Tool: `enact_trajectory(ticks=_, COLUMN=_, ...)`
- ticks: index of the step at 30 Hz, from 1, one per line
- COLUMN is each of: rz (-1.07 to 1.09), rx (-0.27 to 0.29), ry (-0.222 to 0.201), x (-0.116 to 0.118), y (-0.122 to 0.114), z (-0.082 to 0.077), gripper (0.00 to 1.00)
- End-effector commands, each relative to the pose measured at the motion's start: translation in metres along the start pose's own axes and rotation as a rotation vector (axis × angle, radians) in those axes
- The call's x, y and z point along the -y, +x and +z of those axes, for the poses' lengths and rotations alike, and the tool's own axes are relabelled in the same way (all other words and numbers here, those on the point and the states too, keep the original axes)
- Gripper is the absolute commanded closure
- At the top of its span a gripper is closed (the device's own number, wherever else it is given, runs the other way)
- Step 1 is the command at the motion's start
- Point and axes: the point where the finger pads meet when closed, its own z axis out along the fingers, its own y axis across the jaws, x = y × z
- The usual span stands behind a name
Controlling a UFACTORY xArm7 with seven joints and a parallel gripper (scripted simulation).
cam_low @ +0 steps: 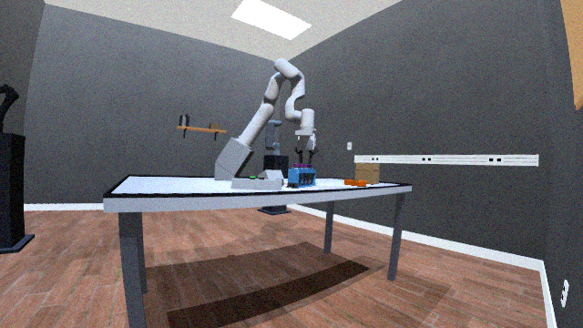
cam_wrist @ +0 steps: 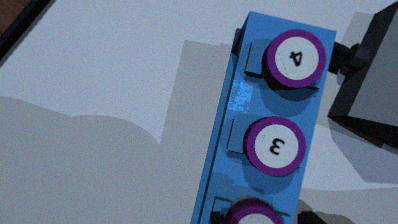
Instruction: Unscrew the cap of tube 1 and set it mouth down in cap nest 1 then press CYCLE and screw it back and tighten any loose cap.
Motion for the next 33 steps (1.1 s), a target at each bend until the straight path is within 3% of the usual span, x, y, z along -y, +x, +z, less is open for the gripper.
enact_trajectory(ticks=1, rz=0.0, rx=0.018, ry=0.014, x=0.002, y=0.0, z=0.007, gripper=0.54)
enact_trajectory(ticks=33, rz=0.0, rx=0.018, ry=0.014, x=0.002, y=-0.001, z=0.018, gripper=0.54)
